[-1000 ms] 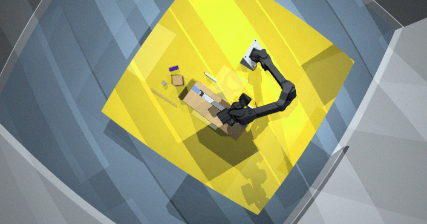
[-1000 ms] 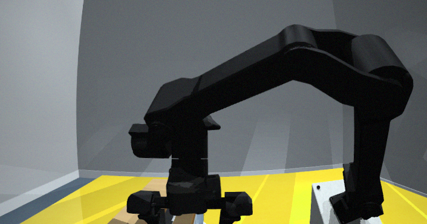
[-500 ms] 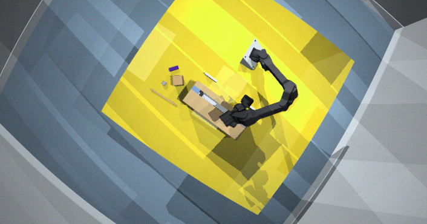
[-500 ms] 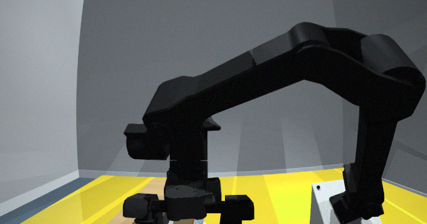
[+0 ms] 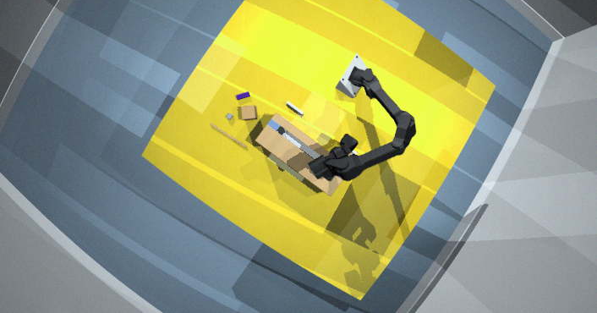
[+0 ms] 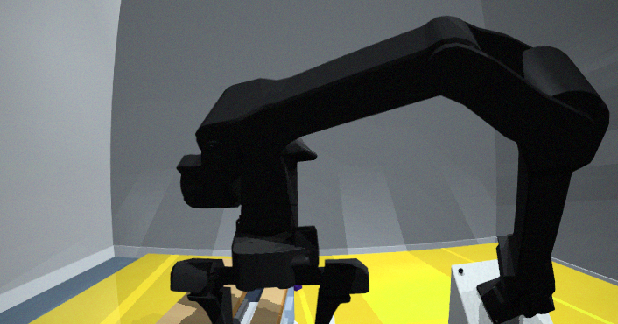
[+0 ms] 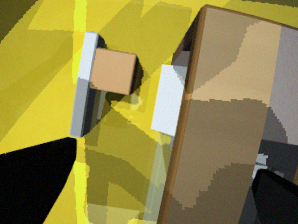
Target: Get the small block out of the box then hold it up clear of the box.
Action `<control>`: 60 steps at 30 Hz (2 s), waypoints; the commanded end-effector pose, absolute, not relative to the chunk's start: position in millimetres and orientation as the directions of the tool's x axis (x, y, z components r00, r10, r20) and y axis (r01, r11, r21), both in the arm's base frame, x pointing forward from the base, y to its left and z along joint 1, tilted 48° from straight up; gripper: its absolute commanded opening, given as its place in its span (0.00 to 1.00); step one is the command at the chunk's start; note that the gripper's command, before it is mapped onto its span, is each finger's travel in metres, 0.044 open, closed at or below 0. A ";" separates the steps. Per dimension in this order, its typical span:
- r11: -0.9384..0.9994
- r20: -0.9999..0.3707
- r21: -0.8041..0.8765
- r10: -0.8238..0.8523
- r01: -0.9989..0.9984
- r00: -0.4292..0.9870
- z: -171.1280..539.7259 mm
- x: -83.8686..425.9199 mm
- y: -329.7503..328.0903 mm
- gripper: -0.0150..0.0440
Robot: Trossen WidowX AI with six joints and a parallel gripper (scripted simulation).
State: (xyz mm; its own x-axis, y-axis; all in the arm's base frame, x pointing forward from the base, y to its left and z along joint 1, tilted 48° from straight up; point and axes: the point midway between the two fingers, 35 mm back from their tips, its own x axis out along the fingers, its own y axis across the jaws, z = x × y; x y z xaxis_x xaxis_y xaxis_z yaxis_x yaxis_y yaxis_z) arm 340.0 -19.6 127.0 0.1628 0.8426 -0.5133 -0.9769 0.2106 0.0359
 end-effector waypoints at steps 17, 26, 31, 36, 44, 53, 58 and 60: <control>-0.430 -0.641 -0.754 0.643 -0.496 0.418 178.5 306.4 -16.9 0.74; -0.650 -0.632 -0.739 0.576 -0.179 0.518 189.3 296.6 -10.3 0.74; -0.650 -0.633 -0.738 0.576 -0.179 0.518 187.7 297.2 -8.9 0.74; -0.655 -0.638 -0.734 0.573 -0.179 0.514 147.2 308.4 33.1 0.74; -0.647 -0.628 -0.742 0.579 -0.176 0.521 127.5 308.9 58.7 0.74; -0.648 -0.629 -0.741 0.578 -0.176 0.520 119.2 312.0 66.9 0.74; -0.648 -0.630 -0.741 0.578 -0.176 0.519 113.7 313.7 72.6 0.74; -0.648 -0.630 -0.741 0.578 -0.176 0.519 111.6 314.3 74.9 0.74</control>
